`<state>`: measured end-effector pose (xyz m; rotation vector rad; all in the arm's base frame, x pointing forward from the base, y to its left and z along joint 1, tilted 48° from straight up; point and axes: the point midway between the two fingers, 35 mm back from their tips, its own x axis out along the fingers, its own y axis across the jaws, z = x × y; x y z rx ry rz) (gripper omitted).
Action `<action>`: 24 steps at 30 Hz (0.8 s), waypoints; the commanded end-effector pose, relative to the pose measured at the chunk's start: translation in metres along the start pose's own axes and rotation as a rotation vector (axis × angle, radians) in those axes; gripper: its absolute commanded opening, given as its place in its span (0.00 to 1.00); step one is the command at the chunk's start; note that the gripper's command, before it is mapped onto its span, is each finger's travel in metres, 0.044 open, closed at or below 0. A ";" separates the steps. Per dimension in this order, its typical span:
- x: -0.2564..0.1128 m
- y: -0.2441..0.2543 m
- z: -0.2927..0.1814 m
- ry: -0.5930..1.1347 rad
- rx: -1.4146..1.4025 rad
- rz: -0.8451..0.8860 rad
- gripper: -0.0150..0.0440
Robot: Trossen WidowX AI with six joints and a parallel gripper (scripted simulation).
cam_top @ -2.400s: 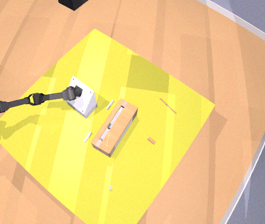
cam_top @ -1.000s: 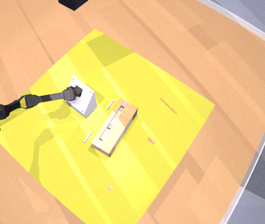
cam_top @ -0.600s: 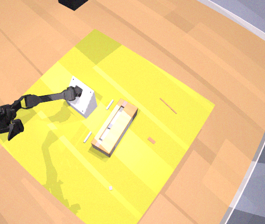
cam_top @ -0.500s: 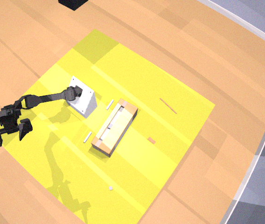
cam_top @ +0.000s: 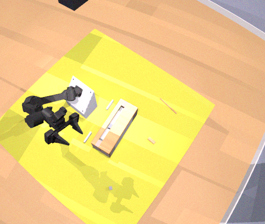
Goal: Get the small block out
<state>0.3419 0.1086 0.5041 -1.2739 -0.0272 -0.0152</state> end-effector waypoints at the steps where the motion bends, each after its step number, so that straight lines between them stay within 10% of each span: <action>1: 0.030 0.068 -0.012 0.106 -0.064 0.163 0.93; 13: 0.060 0.251 -0.074 0.431 -0.300 0.596 0.93; 24: 0.010 0.391 -0.170 0.770 -0.678 0.996 0.93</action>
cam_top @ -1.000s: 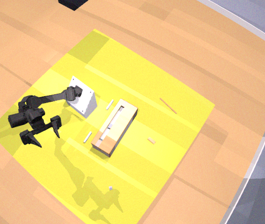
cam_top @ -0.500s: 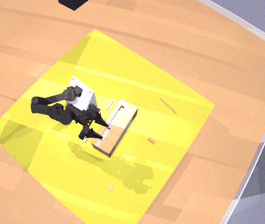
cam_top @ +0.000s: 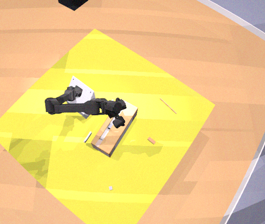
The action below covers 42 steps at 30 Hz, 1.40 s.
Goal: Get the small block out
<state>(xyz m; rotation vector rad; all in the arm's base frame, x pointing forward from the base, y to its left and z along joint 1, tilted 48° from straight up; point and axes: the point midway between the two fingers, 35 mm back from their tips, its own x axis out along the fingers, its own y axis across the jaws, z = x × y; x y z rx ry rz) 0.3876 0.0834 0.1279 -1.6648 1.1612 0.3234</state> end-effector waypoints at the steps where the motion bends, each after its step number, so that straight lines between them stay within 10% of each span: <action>1: 0.040 0.060 -0.009 0.173 -0.163 0.151 0.93; 11: 0.080 0.170 -0.057 0.567 -0.571 0.420 0.93; 42: 0.109 0.188 -0.067 0.568 -0.581 0.423 0.93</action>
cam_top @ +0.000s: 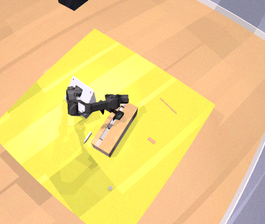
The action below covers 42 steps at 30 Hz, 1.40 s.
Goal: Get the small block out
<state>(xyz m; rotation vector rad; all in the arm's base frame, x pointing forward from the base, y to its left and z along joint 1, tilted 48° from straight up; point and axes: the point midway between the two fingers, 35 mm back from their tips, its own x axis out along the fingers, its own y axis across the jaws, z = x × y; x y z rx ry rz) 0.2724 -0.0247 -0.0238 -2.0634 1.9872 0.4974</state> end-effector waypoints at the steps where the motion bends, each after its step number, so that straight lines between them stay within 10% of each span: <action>1: 0.009 0.004 0.003 0.008 -0.013 0.004 0.93; 42: 0.048 0.007 -0.002 0.009 -0.002 0.003 0.93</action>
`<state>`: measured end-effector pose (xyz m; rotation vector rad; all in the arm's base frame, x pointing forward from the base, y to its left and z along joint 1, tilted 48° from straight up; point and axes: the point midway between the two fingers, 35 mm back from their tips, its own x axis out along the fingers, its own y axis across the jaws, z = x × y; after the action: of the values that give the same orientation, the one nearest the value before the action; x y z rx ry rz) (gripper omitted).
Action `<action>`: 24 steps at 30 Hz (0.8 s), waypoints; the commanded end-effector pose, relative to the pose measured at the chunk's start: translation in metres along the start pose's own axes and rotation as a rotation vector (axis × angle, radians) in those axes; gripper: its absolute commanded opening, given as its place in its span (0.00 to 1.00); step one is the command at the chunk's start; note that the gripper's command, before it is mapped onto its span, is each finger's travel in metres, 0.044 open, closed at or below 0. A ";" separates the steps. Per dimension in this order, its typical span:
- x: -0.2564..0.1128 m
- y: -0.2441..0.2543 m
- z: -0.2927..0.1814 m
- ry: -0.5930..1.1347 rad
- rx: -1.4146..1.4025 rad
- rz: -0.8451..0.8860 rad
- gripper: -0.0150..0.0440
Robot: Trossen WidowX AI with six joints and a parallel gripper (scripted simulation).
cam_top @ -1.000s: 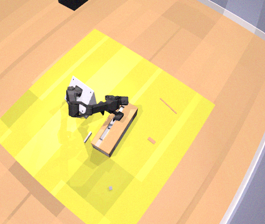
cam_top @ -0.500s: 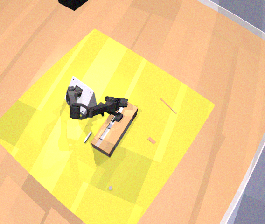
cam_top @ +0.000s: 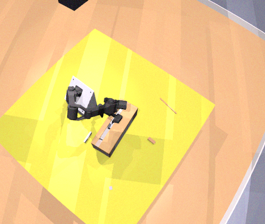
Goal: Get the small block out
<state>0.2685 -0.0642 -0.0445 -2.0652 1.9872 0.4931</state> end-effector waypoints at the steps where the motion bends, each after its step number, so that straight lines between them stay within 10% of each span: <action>1: 0.004 0.002 -0.007 0.006 -0.004 0.004 0.93; 24: 0.015 0.002 -0.039 0.008 -0.004 0.004 0.93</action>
<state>0.2718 -0.0883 -0.0182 -2.0674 1.9878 0.4936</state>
